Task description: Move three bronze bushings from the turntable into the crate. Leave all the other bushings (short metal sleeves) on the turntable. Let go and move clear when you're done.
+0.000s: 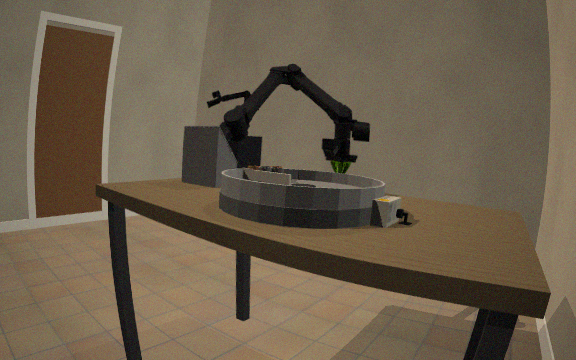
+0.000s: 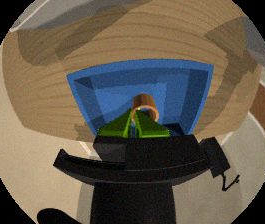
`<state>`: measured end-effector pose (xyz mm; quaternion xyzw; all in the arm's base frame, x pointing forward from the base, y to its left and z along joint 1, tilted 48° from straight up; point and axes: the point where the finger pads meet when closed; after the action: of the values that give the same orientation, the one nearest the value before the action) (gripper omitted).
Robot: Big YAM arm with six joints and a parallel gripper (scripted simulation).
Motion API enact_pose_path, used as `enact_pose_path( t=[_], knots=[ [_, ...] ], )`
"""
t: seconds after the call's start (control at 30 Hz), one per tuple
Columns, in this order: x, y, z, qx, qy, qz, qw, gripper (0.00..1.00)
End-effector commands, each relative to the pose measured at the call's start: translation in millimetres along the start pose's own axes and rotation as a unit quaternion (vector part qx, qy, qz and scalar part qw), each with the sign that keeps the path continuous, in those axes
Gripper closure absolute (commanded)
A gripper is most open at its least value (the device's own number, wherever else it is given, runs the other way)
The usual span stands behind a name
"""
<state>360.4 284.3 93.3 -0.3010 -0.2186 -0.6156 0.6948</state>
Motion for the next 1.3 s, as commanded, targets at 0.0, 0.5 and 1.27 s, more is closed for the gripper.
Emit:
enact_pose_path(
  t=[0.0,0.5,1.27],
  knots=[
    [-4.7,1.3,-0.3,-0.003,-0.002,0.003,1.000,1.00],
    [-8.6,-0.4,-1.4,-0.004,-0.003,0.005,1.000,1.00],
    [-11.6,0.9,-3.1,-0.006,-0.003,0.003,1.000,1.00]
  ],
)
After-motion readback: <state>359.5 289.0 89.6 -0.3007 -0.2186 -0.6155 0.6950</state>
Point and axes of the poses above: the point where the finger pads meet when closed, its own x axis back along the fingers, its own y axis across the jaws, z = x × y, and after that the axes turned 7 degrees about -x, right-handed
